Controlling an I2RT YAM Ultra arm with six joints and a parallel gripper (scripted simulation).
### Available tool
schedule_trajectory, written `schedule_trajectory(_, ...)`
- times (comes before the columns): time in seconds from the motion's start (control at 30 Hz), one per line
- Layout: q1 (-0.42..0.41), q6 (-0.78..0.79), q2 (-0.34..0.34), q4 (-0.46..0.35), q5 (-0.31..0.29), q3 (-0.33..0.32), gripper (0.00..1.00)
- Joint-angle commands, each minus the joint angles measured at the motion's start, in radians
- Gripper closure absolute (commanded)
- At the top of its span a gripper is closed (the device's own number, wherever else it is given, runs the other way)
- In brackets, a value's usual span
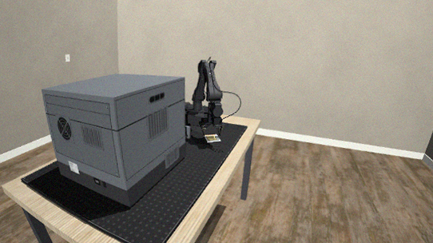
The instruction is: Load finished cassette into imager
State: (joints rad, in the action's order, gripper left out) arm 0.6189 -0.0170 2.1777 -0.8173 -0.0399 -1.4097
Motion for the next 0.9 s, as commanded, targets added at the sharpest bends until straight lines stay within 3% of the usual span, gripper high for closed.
schedule_trajectory(0.0, -0.002, -0.005, -0.017, 0.003, 0.001, -0.001, 0.0)
schedule_trajectory(0.07, 0.002, -0.013, -0.034, 0.018, 0.003, 0.021, 0.0)
schedule_trajectory(0.27, 0.003, -0.013, 0.0, 0.024, 0.003, 0.025, 0.0)
schedule_trajectory(0.87, 0.006, -0.014, 0.015, 0.043, 0.003, 0.017, 0.0)
